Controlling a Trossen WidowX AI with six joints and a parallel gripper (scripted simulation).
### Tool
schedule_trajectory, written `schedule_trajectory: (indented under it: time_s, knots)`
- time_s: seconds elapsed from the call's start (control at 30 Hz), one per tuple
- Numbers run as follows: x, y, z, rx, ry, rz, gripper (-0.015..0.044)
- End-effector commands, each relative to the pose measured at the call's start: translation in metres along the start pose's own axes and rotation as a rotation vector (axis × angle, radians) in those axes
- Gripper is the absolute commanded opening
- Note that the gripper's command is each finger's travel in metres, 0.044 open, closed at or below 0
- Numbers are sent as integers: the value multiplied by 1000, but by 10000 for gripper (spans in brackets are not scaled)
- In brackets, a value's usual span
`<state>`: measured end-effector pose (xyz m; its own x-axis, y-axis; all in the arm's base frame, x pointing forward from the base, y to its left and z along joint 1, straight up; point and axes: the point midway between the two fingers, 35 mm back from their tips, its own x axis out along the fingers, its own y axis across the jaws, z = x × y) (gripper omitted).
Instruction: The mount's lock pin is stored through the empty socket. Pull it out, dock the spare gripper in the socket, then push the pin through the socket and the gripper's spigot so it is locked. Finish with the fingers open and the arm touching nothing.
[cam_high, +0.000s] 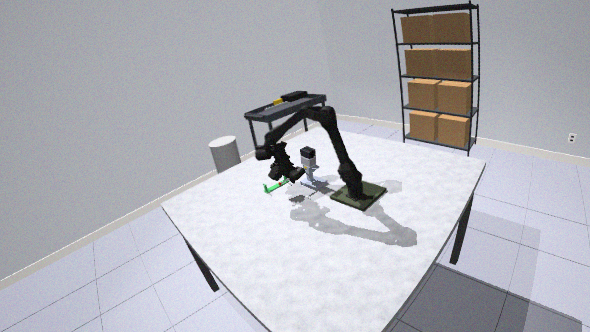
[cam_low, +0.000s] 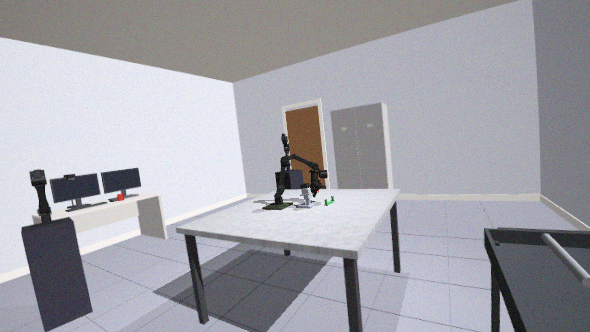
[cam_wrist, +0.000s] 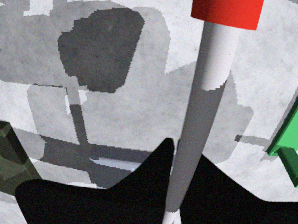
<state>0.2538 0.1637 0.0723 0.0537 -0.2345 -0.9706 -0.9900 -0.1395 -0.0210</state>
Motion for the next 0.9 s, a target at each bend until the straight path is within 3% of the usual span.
schedule_trajectory:
  time_s: [0.0,0.87]
  knots:
    - [1,2,-4,-4,0,-1,0]
    - [4,1,-18,-5,-1,3,0]
